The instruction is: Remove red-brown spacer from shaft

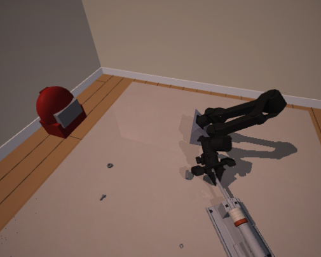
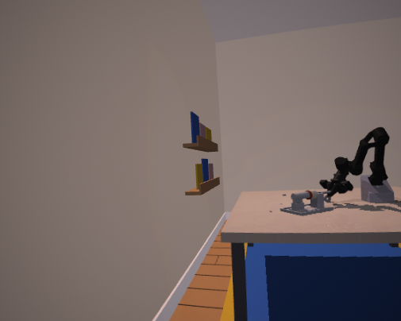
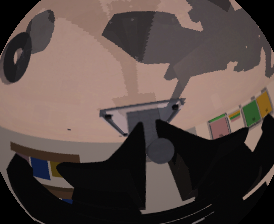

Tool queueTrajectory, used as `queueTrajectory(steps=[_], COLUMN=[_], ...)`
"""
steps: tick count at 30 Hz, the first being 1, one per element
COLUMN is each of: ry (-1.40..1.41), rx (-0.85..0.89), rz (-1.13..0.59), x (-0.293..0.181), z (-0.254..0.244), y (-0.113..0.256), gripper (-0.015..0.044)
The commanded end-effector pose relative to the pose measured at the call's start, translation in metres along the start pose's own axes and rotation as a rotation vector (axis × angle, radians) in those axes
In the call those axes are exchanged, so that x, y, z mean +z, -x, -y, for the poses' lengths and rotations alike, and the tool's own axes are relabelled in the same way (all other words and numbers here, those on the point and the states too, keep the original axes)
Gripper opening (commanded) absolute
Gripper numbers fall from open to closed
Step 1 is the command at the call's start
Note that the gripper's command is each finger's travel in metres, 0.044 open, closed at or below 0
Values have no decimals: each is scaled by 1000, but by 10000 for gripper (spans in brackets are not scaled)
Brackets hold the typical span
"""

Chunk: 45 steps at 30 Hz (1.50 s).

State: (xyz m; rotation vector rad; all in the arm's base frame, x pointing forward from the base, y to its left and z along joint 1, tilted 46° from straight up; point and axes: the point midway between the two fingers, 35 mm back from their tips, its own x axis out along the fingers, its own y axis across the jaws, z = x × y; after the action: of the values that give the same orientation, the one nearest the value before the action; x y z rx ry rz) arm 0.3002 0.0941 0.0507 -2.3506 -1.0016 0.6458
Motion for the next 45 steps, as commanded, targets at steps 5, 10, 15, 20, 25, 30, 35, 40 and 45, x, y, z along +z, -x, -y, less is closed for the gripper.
queueTrajectory(steps=[5,10,15,20,25,30,35,40,45], ry=[3,3,3,3,3,3,3,3,3], rx=[2,2,2,2,2,2,2,2,2], rz=[-1,-1,-1,-1,0,0,0,0,0], x=[2,2,3,3,4,4,5,5,6], z=[0,0,0,0,0,0,0,0,0], y=[2,3,3,4,4,4,5,5,6], gripper=[0,0,0,0,0,0,0,0,0])
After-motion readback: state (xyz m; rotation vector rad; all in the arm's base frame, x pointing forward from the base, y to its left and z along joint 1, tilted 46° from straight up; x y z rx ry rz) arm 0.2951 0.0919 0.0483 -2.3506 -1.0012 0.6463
